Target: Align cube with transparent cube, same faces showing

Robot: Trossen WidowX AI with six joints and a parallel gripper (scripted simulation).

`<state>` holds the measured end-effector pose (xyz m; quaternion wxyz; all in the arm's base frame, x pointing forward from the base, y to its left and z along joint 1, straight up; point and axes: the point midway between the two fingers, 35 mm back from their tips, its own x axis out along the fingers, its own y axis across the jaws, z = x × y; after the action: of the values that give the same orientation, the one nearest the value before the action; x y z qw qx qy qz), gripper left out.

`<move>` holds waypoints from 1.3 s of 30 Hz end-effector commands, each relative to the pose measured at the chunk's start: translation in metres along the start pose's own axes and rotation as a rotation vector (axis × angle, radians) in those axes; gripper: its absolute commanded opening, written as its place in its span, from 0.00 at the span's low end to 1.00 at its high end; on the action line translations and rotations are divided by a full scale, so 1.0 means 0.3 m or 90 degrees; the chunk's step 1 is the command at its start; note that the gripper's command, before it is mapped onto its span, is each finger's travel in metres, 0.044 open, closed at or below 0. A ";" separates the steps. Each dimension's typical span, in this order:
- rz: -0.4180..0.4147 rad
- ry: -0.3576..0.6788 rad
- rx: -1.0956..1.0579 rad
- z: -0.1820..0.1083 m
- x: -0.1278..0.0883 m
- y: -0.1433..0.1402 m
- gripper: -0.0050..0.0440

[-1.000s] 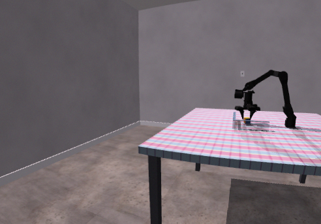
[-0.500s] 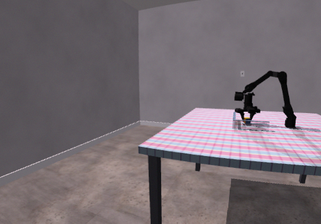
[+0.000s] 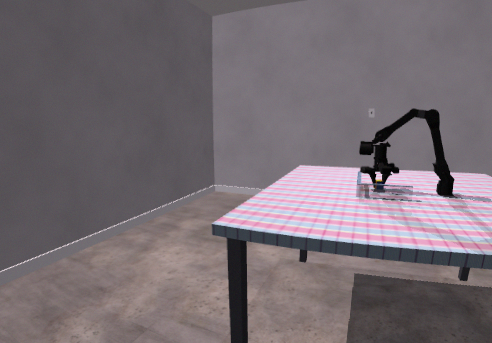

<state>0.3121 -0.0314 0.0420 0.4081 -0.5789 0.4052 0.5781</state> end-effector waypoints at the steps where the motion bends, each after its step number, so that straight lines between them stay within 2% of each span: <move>1: -0.012 0.008 -0.001 -0.007 -0.019 -0.009 0.43; 5: -0.012 0.008 -0.001 -0.009 -0.050 -0.015 0.23; 7: -0.012 0.008 -0.001 -0.009 -0.050 -0.015 0.23; 10: -0.012 0.008 -0.001 -0.015 -0.146 -0.027 0.10; 15: -0.014 0.009 -0.001 -0.011 -0.362 -0.021 0.10; 19: -0.012 0.008 -0.001 -0.002 -0.449 -0.003 0.10; 26: -0.012 0.008 -0.006 -0.001 -0.446 0.004 0.10; 34: -0.010 0.009 -0.101 0.015 -0.317 0.119 0.10; 39: -0.010 0.009 -0.113 0.018 -0.299 0.135 0.10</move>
<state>0.2733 -0.0391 0.1262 0.3560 -0.6056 0.3581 0.6150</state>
